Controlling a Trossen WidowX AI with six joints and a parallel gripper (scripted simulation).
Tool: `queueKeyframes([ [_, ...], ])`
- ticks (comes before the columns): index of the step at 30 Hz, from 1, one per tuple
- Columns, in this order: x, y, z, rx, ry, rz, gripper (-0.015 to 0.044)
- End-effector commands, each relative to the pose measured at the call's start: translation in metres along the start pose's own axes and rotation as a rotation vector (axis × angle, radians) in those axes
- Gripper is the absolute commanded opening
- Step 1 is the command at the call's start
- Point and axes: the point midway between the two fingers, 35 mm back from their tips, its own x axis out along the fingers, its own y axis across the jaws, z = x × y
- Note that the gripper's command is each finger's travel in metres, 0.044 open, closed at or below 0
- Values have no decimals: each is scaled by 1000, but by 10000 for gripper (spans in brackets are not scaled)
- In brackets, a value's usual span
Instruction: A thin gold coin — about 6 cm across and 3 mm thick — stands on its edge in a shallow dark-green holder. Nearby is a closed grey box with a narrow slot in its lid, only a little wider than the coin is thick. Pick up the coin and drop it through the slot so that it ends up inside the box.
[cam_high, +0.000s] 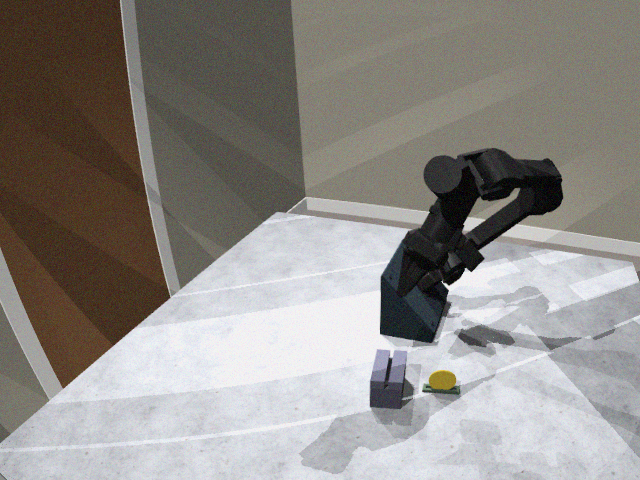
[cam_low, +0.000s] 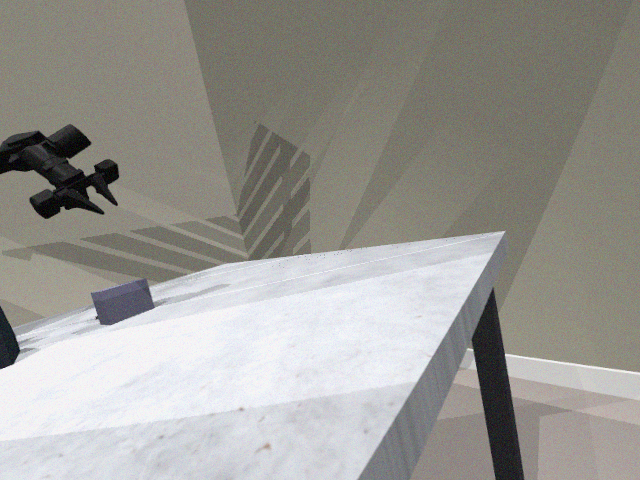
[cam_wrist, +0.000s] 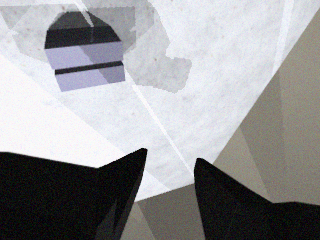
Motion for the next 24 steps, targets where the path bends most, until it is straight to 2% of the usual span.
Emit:
queueKeyframes([
  [1,33,40,46,-78,-199,222,161],
  [7,50,94,105,-148,-445,494,161],
  [16,52,96,108,-149,-452,502,161],
  [20,76,112,120,-150,-453,501,161],
  [24,78,113,121,-149,-453,501,161],
])
